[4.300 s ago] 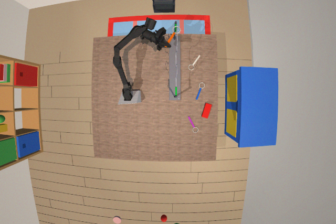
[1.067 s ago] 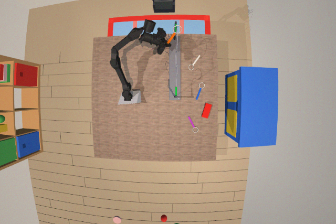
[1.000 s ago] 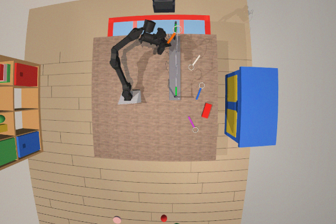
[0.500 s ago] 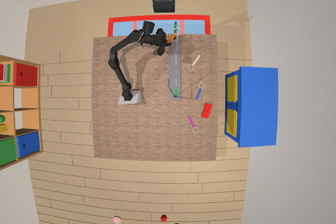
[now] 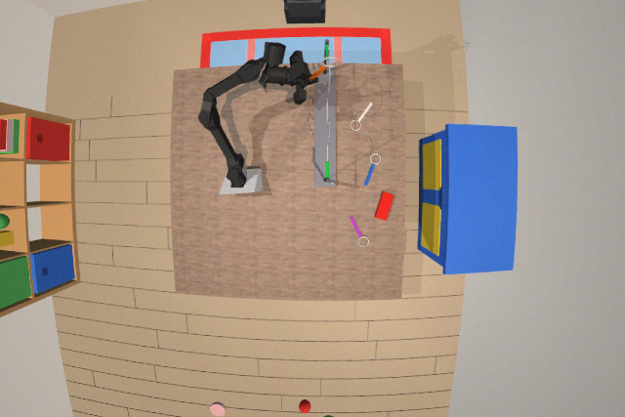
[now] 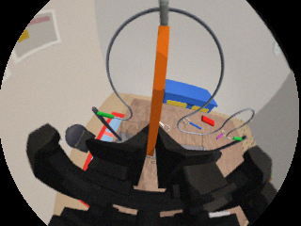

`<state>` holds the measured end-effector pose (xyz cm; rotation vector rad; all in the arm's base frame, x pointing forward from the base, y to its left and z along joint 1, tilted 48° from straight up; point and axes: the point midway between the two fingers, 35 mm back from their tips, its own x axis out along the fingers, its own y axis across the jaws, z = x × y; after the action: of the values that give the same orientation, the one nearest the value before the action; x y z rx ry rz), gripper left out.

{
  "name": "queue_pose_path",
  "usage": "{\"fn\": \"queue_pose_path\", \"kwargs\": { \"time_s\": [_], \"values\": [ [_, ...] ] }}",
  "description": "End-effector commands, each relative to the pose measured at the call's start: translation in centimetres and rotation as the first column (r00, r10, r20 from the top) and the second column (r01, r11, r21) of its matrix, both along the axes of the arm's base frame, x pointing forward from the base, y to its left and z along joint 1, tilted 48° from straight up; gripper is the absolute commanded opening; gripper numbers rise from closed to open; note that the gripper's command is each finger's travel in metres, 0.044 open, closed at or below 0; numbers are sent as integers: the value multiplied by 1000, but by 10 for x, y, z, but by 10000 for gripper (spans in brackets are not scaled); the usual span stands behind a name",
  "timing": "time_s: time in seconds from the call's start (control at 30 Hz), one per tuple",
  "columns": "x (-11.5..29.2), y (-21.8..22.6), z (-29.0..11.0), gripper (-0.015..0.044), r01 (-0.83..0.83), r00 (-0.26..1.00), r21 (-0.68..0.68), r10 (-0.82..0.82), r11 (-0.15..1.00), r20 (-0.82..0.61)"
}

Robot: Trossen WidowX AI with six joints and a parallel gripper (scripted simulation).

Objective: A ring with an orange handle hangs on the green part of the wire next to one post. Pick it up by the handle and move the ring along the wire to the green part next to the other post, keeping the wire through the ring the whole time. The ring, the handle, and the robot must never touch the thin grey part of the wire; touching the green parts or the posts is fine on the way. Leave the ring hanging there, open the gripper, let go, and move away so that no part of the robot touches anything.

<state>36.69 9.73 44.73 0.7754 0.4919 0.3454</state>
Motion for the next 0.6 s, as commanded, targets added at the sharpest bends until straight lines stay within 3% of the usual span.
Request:
{"fn": "queue_pose_path", "kwargs": {
  "time_s": [0.0, 0.57],
  "values": [
    [-1, 1, 2, -150, 1, 1000, 59, -1, 998, 1],
    [-1, 5, 8, -150, 10, 1000, 268, -7, 963, -10]
  ]
}}
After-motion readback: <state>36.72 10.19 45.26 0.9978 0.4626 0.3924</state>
